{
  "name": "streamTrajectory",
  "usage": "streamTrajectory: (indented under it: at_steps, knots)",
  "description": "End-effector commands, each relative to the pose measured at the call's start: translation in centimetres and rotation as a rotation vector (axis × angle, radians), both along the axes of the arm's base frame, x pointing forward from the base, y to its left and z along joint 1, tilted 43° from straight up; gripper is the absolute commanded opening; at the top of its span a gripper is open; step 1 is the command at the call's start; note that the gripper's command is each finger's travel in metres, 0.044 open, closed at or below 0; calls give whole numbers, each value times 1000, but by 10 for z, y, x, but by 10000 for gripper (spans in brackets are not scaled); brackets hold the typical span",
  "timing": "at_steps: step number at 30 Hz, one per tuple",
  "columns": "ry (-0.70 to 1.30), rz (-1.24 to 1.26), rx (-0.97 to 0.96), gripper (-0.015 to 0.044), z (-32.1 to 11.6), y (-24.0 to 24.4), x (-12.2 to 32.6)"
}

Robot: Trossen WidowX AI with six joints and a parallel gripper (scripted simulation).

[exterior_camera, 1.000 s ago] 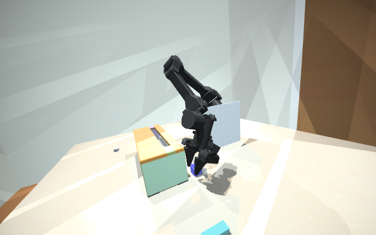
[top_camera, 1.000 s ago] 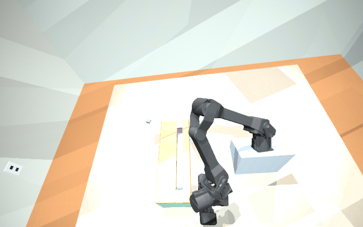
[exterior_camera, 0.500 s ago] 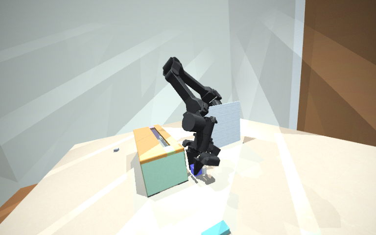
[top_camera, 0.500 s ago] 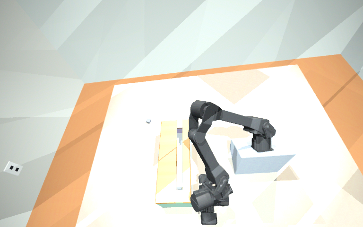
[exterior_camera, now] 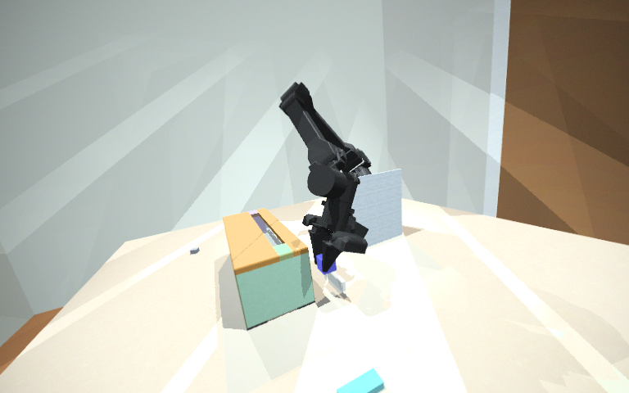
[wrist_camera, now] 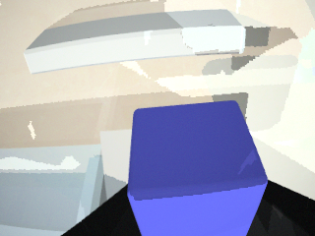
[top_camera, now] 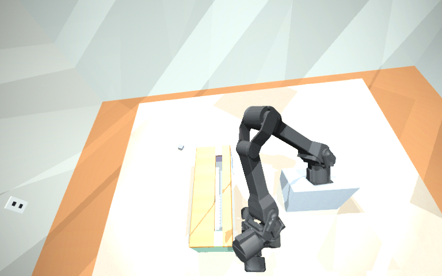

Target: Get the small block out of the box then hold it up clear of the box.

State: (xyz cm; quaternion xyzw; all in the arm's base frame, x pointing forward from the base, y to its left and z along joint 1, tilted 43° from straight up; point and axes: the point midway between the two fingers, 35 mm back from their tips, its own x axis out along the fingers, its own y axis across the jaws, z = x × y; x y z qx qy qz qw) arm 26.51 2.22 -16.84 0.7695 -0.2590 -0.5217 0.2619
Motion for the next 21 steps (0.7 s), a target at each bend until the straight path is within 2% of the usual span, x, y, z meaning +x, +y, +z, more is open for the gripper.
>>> streamTrajectory:
  at_steps: [1, 21]
  knots:
    - [-10, -3, 12, 0, 8, 8, 3]
    - [163, 244, 47, 0, 61, 41, -6]
